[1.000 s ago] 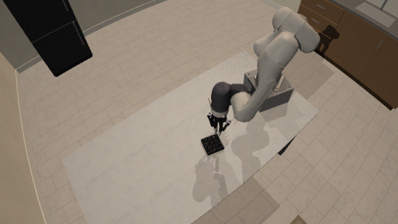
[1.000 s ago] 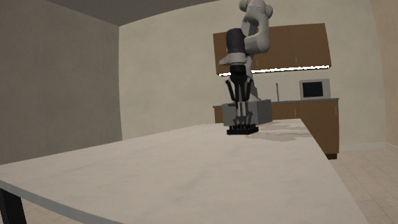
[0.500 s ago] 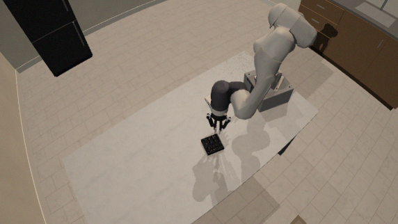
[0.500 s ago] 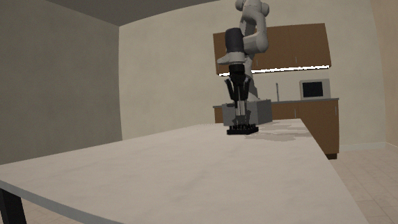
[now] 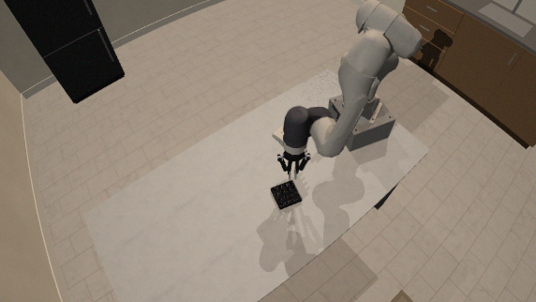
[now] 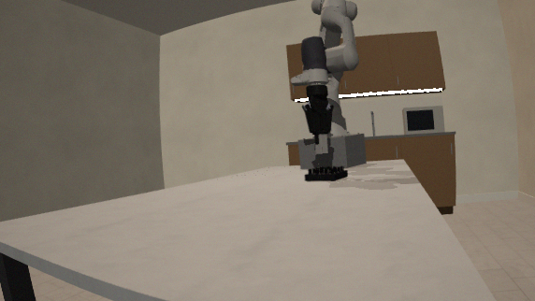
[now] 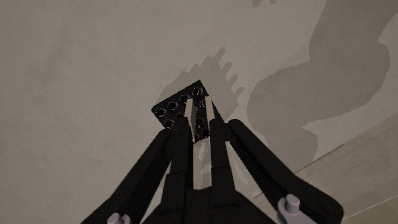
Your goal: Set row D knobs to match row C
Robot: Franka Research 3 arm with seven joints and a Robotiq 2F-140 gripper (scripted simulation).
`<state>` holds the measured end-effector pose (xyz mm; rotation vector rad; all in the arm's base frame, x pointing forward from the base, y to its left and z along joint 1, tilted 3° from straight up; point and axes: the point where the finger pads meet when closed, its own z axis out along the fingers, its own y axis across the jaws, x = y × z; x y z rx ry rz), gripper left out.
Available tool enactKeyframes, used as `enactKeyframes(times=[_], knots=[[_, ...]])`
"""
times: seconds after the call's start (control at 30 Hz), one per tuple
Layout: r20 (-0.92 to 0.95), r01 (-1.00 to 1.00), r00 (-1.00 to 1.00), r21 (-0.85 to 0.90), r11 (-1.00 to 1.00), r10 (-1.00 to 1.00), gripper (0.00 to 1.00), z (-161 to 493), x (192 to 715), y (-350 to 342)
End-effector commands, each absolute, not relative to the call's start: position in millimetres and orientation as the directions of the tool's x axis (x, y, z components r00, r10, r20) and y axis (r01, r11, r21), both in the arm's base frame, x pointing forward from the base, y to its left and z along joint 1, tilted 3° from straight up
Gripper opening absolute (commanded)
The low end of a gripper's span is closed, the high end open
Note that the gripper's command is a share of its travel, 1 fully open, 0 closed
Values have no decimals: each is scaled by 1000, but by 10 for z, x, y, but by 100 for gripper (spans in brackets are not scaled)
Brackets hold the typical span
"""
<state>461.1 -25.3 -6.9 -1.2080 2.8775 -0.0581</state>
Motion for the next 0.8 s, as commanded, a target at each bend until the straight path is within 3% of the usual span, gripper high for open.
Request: enactKeyframes(times=[0.0, 0.33, 0.77], knots=[[-6, -813, -581, -51, 580, -814, 12, -54, 4623, -275], [-1, -896, -442, -54, 441, -897, 12, -23, 4617, -298], [-1, -898, -437, -54, 436, -900, 12, -22, 4617, -299]])
